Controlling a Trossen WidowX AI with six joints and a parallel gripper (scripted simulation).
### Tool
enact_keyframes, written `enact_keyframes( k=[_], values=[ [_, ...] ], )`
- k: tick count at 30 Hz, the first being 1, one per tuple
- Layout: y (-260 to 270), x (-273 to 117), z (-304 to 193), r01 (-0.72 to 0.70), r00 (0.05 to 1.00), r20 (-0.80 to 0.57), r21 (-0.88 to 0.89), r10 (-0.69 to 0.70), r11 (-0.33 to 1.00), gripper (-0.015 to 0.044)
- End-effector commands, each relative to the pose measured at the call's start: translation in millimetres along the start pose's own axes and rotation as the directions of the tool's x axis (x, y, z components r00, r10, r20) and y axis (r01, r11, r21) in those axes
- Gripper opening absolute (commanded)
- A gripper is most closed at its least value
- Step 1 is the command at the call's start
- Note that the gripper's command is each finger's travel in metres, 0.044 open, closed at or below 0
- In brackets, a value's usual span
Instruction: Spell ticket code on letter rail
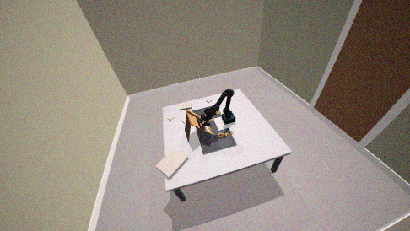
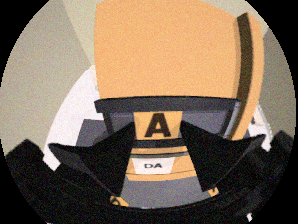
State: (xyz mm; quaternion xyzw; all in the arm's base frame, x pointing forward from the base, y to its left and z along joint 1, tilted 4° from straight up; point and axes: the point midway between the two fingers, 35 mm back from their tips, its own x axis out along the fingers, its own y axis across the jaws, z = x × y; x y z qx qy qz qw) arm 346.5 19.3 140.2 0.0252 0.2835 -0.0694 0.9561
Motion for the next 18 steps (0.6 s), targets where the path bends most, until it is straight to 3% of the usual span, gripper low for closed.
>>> enact_keyframes(
  k=[1,18],
  values=[
    [-1.5,-0.4,0.1,-0.003,1.000,0.001,-0.003,0.003,1.000,0.0000],
    [-11.0,-0.3,0.2,-0.003,1.000,0.002,-0.004,0.003,1.000,0.0000]
  ],
)
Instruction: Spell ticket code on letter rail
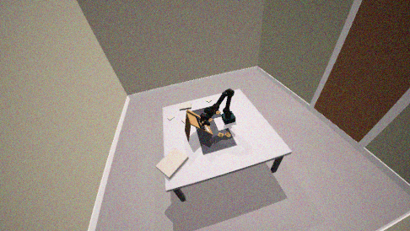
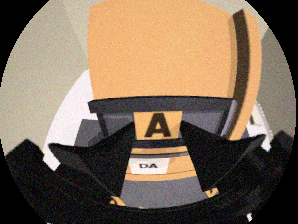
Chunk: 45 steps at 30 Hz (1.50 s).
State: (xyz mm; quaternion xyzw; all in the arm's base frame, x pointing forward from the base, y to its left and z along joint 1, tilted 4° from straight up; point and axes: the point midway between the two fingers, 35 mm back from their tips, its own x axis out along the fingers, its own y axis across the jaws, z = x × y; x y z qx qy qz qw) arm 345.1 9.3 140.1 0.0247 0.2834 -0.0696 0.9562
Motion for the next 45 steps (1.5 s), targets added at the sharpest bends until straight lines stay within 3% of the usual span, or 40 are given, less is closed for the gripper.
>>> enact_keyframes(
  k=[1,45],
  values=[
    [-1.4,-0.3,0.1,-0.003,1.000,0.001,-0.003,0.003,1.000,0.0000],
    [-25.2,-0.1,0.2,-0.002,1.000,0.002,-0.005,0.002,1.000,0.0000]
  ],
)
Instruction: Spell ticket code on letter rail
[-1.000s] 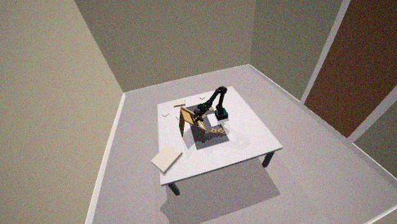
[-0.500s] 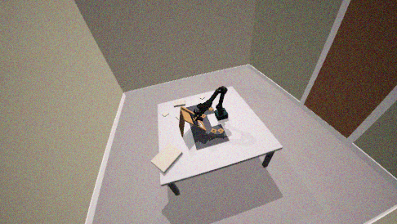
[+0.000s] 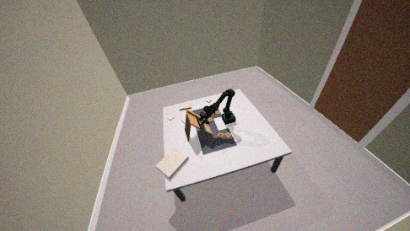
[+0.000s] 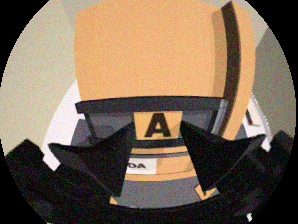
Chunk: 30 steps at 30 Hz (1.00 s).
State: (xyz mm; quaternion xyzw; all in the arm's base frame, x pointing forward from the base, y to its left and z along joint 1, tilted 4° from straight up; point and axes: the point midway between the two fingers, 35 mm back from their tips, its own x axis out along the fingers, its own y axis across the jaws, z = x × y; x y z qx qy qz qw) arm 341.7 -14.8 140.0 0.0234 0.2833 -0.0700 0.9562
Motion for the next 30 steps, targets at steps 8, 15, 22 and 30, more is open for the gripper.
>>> enact_keyframes(
  k=[8,15,22,30],
  values=[
    [-5.0,-0.2,0.1,-0.003,1.000,0.001,-0.004,0.003,1.000,0.0000],
    [-8.7,-0.2,0.1,-0.003,1.000,0.001,-0.004,0.003,1.000,0.0000],
    [-12.3,-0.2,0.1,-0.002,1.000,0.001,-0.004,0.002,1.000,0.0000],
    [-16.5,-0.2,0.2,-0.002,1.000,0.001,-0.005,0.002,1.000,0.0000]
  ],
)
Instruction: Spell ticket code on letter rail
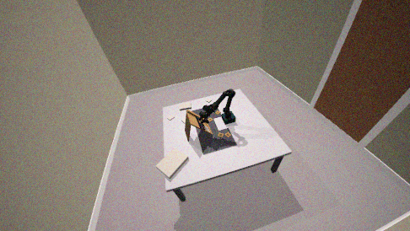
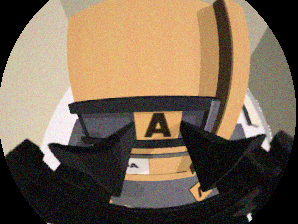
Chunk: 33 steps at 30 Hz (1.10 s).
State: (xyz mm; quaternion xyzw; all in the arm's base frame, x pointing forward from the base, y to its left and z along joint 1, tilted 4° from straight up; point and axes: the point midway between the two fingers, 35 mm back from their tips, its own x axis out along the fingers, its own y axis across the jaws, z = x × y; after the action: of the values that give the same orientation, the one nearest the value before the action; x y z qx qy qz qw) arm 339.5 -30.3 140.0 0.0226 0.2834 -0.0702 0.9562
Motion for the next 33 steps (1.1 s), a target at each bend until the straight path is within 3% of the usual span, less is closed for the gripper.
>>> enact_keyframes(
  k=[1,33],
  values=[
    [-1.3,-0.2,0.1,-0.003,1.000,0.001,-0.003,0.003,1.000,0.0000],
    [-17.9,-0.2,0.2,-0.002,1.000,0.001,-0.005,0.002,1.000,0.0000]
  ],
)
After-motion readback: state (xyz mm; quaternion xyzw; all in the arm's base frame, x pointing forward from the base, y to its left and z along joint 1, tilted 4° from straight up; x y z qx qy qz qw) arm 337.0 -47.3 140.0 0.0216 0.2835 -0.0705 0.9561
